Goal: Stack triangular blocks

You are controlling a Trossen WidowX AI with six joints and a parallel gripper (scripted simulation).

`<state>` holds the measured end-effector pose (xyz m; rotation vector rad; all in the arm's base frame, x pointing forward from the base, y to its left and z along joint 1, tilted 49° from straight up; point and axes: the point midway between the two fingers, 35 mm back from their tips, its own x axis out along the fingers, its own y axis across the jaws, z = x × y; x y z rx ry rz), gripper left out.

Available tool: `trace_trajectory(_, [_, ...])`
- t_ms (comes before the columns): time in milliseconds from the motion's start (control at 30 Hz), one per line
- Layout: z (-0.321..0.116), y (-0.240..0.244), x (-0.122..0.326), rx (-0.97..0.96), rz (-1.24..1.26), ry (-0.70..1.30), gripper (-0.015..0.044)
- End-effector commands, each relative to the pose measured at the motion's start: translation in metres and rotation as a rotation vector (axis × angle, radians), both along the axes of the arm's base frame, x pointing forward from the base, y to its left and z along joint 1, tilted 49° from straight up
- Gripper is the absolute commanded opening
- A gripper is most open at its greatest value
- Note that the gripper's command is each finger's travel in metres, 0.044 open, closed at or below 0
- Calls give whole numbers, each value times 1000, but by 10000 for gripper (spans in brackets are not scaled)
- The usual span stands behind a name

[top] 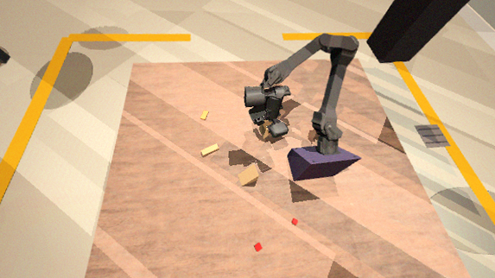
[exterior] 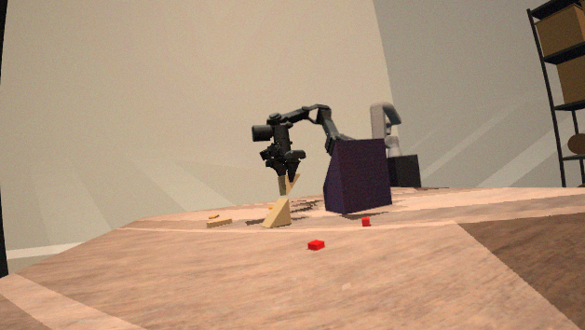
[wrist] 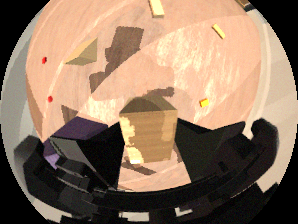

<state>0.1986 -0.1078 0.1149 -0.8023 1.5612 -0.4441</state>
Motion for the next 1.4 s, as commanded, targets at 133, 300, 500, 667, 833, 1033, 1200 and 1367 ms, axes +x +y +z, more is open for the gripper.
trace_trajectory(133, [5,2,6,-59,-11,-12,0])
trace_trajectory(300, [5,10,22,-52,-9,-14,0])
trace_trajectory(500, [3,22,44,-45,-7,-15,0])
trace_trajectory(667, [-1,34,62,-39,-6,-16,0])
trace_trajectory(833, [-6,47,80,-36,-5,-16,0])
trace_trajectory(1033, [-15,64,99,-33,-5,-16,0])
trace_trajectory(1200, [-24,79,115,-32,-5,-16,0])
trace_trajectory(1367, [-34,95,129,-33,-6,-17,0])
